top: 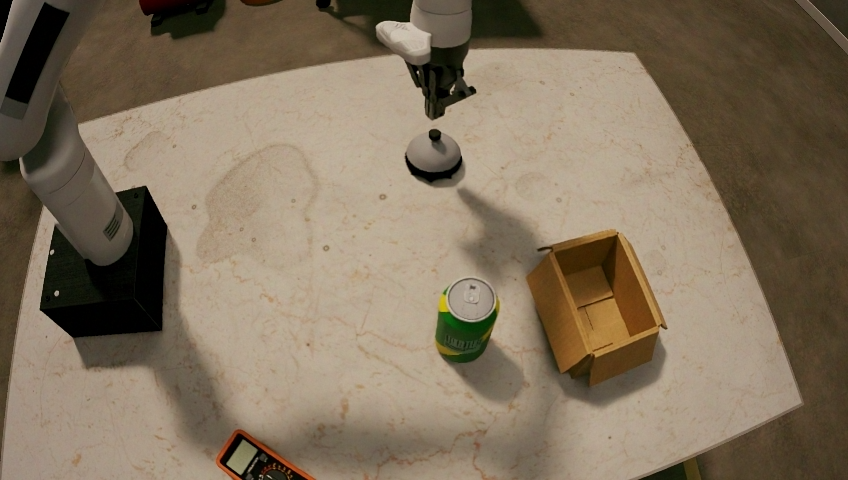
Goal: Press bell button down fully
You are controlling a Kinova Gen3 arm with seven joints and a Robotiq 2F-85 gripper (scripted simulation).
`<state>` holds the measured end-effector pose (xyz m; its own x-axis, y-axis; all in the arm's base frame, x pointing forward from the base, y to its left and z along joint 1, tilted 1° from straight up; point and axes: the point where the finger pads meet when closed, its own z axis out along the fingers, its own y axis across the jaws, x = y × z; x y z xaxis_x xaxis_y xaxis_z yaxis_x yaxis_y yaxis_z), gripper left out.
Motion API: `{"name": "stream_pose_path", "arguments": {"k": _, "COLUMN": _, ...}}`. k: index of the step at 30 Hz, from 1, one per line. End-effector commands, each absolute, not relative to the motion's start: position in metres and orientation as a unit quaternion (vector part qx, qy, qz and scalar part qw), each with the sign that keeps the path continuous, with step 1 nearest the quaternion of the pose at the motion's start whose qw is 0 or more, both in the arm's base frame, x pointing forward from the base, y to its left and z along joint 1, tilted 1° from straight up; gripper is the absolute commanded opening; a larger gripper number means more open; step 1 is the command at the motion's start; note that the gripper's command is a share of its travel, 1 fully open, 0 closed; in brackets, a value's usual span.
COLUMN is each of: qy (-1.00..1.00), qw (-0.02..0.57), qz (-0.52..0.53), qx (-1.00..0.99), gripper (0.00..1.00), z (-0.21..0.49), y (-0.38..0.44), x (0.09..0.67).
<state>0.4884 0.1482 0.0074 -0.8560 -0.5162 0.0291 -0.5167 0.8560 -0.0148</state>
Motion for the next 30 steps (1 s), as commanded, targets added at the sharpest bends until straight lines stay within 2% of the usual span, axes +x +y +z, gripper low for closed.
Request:
{"name": "stream_pose_path", "arguments": {"k": 1, "qy": -0.963, "qw": 0.007, "qz": 0.009, "qx": 0.269, "gripper": 0.1, "z": 0.018, "y": 0.149, "x": 0.492}}
{"name": "stream_pose_path", "arguments": {"k": 30, "qy": -0.963, "qw": 0.006, "qz": 0.009, "qx": 0.27, "gripper": 0.1, "z": 0.036, "y": 0.151, "x": 0.492}}
